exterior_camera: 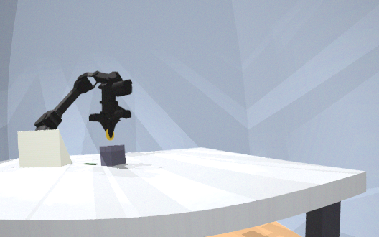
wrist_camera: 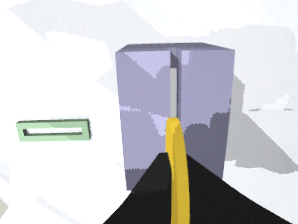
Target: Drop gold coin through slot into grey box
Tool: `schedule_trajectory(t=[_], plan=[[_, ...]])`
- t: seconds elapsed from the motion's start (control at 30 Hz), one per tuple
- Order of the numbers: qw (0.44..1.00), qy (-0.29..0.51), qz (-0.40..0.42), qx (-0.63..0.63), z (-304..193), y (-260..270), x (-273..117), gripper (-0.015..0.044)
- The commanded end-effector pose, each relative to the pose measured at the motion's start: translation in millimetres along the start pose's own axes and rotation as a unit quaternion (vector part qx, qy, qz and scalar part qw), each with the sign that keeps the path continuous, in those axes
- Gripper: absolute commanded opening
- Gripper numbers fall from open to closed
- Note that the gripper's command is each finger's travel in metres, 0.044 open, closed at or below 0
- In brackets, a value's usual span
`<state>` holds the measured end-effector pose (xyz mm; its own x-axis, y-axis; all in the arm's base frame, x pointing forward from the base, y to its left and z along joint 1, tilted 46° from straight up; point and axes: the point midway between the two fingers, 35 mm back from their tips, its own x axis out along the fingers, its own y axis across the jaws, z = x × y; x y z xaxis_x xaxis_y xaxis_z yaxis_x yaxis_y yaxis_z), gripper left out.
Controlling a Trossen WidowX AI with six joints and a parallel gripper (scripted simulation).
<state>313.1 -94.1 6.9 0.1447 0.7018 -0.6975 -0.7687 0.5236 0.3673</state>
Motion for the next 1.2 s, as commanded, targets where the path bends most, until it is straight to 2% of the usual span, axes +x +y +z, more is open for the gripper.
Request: schedule_trajectory(t=[0.0, 1.17], plan=[[1.000, 0.000, 0.000, 0.002, 1, -3, 0, 0.0000], [1.000, 0.000, 0.000, 0.005, 3, -5, 10, 0.0000]])
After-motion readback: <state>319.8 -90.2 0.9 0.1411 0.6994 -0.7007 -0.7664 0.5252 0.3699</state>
